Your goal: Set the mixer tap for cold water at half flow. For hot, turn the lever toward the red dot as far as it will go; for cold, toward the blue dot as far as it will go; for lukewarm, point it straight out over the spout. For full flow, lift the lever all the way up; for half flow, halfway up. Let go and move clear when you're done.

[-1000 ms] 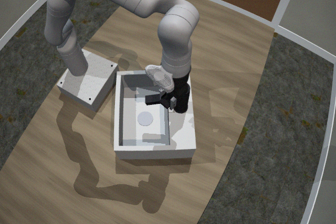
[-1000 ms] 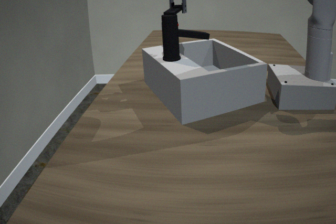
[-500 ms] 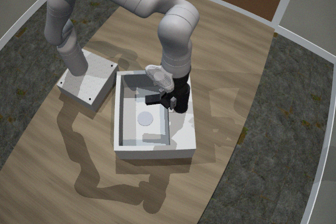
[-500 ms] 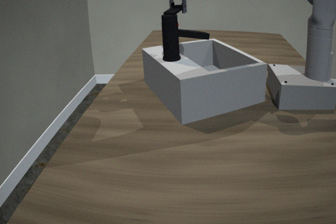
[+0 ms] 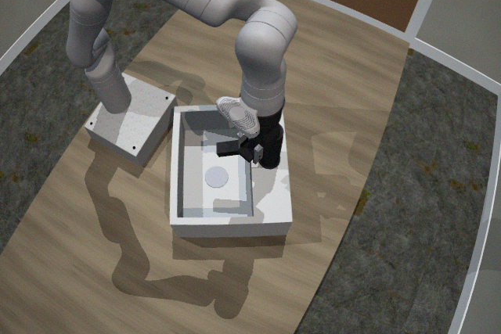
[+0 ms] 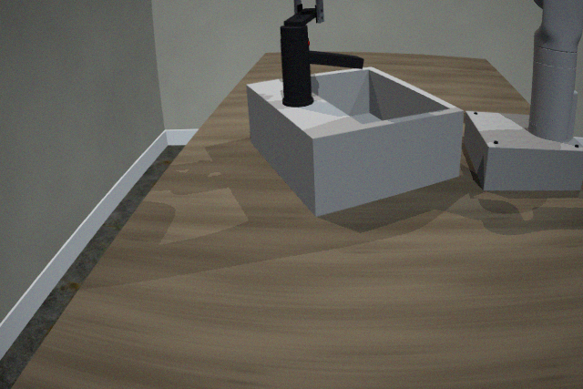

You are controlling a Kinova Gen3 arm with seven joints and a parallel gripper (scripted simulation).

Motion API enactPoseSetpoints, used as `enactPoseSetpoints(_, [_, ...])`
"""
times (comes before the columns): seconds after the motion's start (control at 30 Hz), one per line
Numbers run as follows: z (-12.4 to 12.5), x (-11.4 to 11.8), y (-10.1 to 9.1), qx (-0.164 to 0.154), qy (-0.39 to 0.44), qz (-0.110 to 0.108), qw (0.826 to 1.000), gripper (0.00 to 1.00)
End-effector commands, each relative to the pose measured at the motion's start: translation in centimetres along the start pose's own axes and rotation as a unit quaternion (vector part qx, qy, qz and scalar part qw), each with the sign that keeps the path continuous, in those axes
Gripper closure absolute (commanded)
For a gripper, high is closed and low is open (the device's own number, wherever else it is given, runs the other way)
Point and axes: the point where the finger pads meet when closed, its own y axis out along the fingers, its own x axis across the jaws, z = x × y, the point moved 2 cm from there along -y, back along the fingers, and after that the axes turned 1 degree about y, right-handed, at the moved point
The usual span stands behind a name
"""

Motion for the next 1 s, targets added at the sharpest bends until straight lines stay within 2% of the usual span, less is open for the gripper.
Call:
enactPoseSetpoints(0.0, [-0.01, -0.02, -0.09, 0.0, 0.0, 0.001, 1.0, 1.0])
enactPoseSetpoints(0.33, [-0.26, -0.01, -0.72, 0.0, 0.0, 0.001, 1.0, 1.0])
enactPoseSetpoints(0.97, [-0.26, -0.01, -0.72, 0.0, 0.0, 0.001, 1.0, 1.0])
